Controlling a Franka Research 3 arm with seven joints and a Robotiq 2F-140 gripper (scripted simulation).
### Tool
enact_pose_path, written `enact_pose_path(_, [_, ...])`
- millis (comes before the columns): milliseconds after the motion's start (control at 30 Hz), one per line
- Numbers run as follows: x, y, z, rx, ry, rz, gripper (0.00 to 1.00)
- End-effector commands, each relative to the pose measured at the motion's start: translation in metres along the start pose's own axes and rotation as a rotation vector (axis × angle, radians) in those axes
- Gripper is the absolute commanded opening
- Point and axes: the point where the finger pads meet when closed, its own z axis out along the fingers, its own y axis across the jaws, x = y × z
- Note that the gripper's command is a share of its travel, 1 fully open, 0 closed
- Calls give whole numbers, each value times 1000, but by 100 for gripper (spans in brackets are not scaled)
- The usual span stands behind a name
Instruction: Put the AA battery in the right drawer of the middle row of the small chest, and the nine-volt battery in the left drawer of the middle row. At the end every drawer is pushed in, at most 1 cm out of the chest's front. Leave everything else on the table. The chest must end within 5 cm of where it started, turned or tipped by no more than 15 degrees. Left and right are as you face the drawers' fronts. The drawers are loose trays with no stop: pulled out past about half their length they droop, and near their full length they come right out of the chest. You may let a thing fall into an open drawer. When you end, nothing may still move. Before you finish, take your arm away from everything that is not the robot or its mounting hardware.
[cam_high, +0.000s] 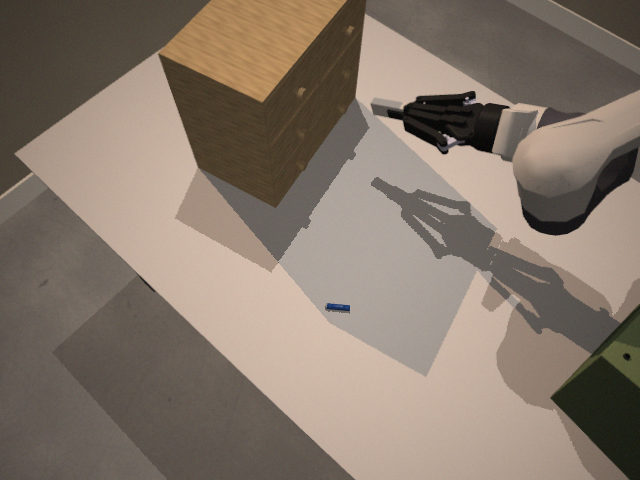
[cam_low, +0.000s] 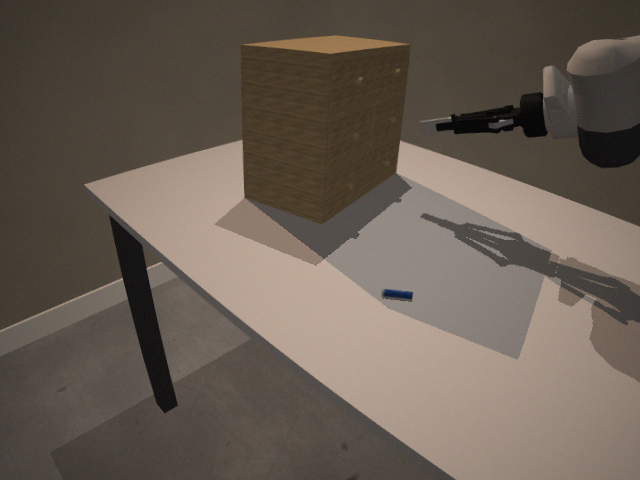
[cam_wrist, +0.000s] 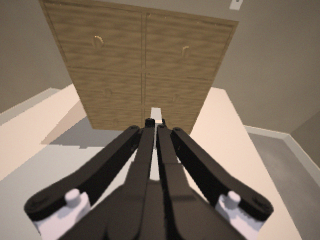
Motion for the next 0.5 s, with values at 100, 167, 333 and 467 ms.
enact_pose_path(100, [0,6,-1,20,-2,17,0])
enact_pose_path(167, [0,11,-2,20,-2,17,0])
enact_pose_path(333, [-1,24,-4,20,-2,17,0])
enact_pose_path(467, [-1,35,-6,20,-2,17,0])
